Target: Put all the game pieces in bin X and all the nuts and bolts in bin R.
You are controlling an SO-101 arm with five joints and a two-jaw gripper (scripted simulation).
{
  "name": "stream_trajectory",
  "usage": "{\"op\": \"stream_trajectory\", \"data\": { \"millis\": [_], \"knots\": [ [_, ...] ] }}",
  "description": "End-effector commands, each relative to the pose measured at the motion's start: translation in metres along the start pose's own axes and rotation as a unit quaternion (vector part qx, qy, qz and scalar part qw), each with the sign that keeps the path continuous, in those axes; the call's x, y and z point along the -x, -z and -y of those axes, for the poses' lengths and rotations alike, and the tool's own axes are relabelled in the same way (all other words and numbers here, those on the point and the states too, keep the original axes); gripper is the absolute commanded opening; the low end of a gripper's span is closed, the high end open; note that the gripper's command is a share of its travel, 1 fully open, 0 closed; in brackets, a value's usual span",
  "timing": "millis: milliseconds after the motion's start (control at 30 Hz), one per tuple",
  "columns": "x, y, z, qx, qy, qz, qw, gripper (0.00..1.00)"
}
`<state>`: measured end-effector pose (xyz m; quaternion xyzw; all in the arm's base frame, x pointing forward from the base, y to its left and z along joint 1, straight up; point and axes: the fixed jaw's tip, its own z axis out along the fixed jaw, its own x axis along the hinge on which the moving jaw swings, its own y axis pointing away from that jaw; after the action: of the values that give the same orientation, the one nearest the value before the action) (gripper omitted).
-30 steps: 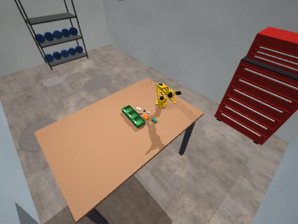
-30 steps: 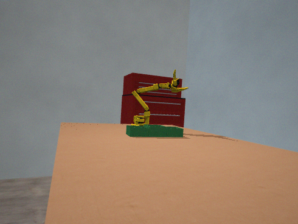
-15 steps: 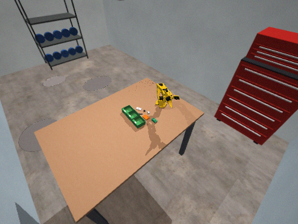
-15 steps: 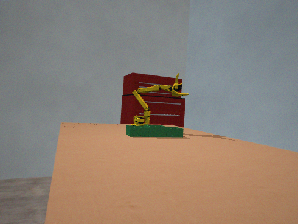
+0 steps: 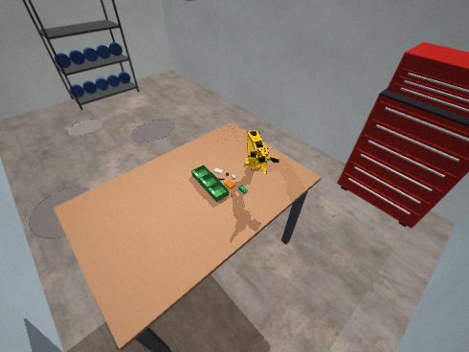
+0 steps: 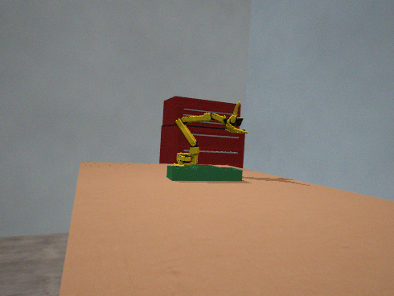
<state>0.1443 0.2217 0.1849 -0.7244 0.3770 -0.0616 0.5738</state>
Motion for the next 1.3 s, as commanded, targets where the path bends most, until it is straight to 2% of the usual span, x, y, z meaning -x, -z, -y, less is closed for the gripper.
{"op": "stream_trajectory", "data": {
  "millis": [0, 467, 567, 1033, 1267],
  "knots": [
    [-0.002, 0.001, -0.001, 0.004, 0.001, -0.003, 1.0, 1.0],
    [-0.031, -0.001, -0.025, 0.076, 0.017, -0.064, 0.995, 1.0],
    [-0.029, -0.001, -0.027, 0.08, 0.016, -0.06, 0.995, 1.0],
    [-0.053, 0.003, -0.047, 0.144, 0.026, -0.106, 0.984, 1.0],
    [-0.055, 0.004, -0.051, 0.157, 0.027, -0.111, 0.981, 1.0]
  ]
}}
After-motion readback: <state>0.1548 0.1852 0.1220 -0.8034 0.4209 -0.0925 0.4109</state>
